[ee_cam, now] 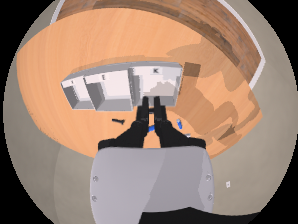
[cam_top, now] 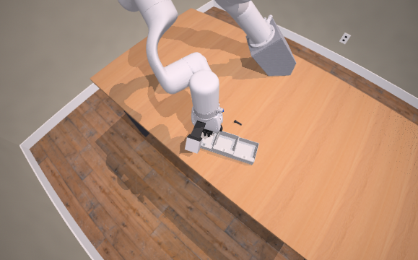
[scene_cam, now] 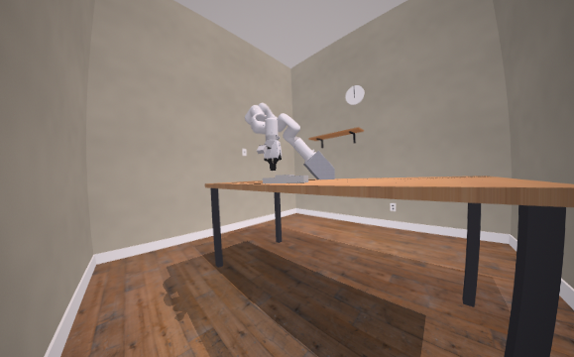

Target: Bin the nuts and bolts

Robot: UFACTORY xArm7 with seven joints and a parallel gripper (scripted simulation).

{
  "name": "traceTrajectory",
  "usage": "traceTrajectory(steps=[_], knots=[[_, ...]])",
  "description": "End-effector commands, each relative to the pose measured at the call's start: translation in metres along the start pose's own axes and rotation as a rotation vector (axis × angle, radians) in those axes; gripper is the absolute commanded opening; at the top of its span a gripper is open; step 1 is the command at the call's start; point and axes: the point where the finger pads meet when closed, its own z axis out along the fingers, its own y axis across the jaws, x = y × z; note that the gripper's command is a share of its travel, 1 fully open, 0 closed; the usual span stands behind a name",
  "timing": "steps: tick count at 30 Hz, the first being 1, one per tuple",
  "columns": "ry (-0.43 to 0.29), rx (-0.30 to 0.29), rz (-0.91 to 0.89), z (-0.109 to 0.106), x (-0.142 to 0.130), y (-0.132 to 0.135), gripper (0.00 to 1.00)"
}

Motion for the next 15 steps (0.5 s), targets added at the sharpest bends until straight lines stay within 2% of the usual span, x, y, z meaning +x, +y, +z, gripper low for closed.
traceTrajectory(steps=[1, 13, 15], knots=[[0.005, 0.001, 0.000, -0.002, 0.000, -0.017, 0.07], [0.005, 0.001, 0.000, -0.002, -0.005, -0.076, 0.07], [0.005, 0.001, 0.000, -0.002, -0.005, -0.076, 0.07]])
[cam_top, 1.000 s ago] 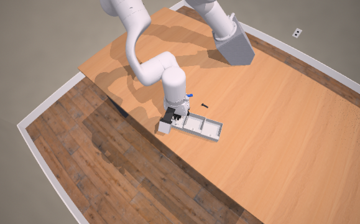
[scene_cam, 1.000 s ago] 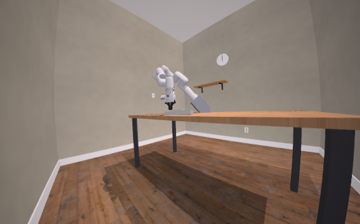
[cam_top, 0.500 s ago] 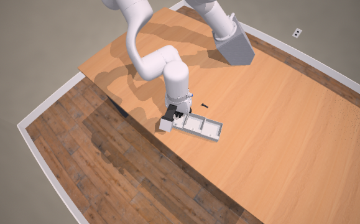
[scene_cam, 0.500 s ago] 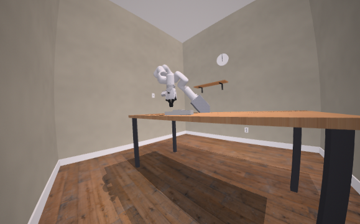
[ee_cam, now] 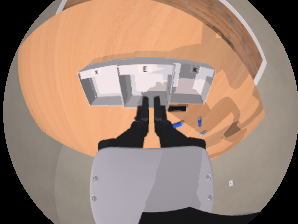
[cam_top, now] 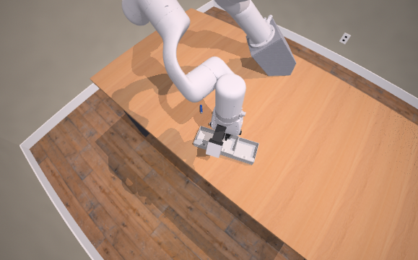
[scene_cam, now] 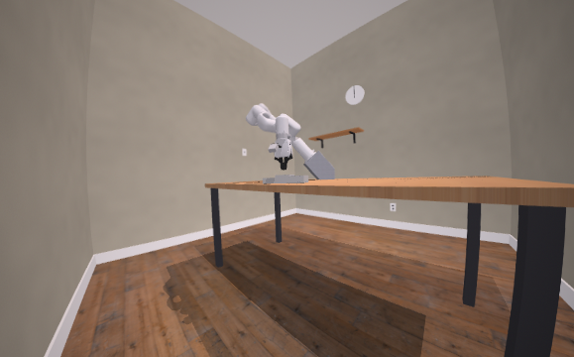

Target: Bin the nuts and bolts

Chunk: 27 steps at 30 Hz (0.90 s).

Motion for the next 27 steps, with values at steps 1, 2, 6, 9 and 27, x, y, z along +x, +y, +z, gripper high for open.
traceTrajectory(steps=[1, 2, 6, 9, 27], knots=[[0.004, -0.002, 0.002, -0.001, 0.002, -0.009, 0.07], [0.004, -0.002, 0.002, -0.001, 0.002, -0.009, 0.07], [0.004, -0.002, 0.002, 0.007, 0.002, -0.009, 0.07], [0.004, -0.002, 0.002, 0.015, 0.002, -0.009, 0.07], [0.004, -0.002, 0.002, 0.058, 0.002, -0.009, 0.07]])
